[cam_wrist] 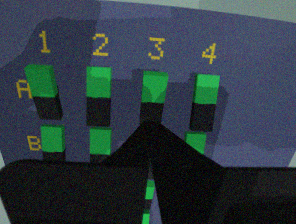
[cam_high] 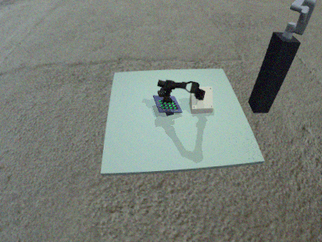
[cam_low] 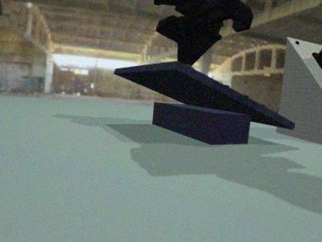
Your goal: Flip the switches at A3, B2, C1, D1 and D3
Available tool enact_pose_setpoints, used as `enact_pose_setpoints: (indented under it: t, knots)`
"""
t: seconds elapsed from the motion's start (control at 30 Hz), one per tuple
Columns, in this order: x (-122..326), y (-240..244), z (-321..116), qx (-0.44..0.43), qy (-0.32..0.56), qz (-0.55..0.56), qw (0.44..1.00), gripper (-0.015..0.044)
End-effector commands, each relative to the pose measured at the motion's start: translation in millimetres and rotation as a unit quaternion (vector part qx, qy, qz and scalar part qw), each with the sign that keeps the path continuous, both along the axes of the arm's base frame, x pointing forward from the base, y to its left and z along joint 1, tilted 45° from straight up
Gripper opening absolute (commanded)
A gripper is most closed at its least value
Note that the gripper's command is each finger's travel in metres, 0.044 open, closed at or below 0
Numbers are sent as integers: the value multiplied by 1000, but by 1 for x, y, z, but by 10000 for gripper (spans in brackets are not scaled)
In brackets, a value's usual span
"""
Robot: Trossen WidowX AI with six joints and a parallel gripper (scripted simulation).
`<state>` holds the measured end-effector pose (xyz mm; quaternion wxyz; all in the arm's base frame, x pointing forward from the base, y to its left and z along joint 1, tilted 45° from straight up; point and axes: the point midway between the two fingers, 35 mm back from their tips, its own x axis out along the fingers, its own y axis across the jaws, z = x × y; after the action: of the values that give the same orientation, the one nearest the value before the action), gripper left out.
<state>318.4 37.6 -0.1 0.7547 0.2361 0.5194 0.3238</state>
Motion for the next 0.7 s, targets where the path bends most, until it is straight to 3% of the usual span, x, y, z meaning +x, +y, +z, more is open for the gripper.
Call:
enact_pose_setpoints:
  t: [0.0, 0.23, 0.43, 0.67]
  knots:
    - [-4, -29, 23, -7, -4, -1, 1000, 0]
    - [-11, -41, 37, -6, -1, 1, 1000, 0]
    - [-54, -20, 44, -5, 1, 1, 1000, 0]
    - [-48, 5, 22, -2, -8, -7, 1000, 0]
